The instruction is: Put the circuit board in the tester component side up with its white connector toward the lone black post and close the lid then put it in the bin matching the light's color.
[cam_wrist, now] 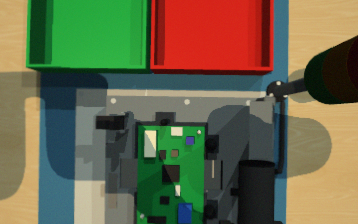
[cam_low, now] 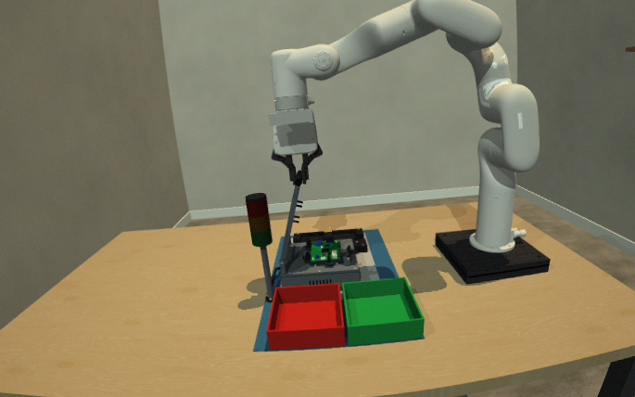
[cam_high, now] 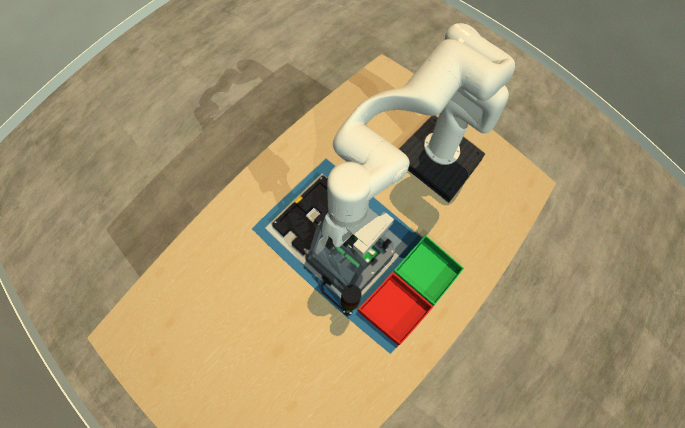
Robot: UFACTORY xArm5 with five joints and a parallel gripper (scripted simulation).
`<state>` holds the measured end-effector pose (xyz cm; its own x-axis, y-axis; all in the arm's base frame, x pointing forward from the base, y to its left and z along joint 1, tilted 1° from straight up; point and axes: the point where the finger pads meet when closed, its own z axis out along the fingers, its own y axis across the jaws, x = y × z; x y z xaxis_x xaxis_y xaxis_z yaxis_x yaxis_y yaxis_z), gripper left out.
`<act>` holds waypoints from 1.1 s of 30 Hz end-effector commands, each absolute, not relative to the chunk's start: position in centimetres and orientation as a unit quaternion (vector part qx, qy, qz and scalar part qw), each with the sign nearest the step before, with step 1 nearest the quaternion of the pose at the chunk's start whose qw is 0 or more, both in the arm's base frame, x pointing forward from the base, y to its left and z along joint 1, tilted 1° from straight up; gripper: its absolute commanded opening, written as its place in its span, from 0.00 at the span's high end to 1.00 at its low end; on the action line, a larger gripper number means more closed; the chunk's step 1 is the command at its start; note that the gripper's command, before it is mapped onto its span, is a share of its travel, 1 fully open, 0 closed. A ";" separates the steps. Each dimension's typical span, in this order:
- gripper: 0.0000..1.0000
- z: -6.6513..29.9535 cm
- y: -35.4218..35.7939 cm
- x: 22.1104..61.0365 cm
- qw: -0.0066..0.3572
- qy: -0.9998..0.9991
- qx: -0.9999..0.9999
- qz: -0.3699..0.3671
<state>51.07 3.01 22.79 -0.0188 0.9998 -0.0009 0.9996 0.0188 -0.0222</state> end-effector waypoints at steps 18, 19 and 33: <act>1.00 20.2 2.9 45.4 0.005 -0.714 -0.700 0.006; 1.00 20.0 2.9 45.1 0.005 -0.714 -0.700 0.006; 1.00 17.1 2.8 42.1 0.005 -0.714 -0.700 0.006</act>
<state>43.00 2.85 18.03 -0.0189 0.9998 -0.0011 0.9996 0.0188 -0.0218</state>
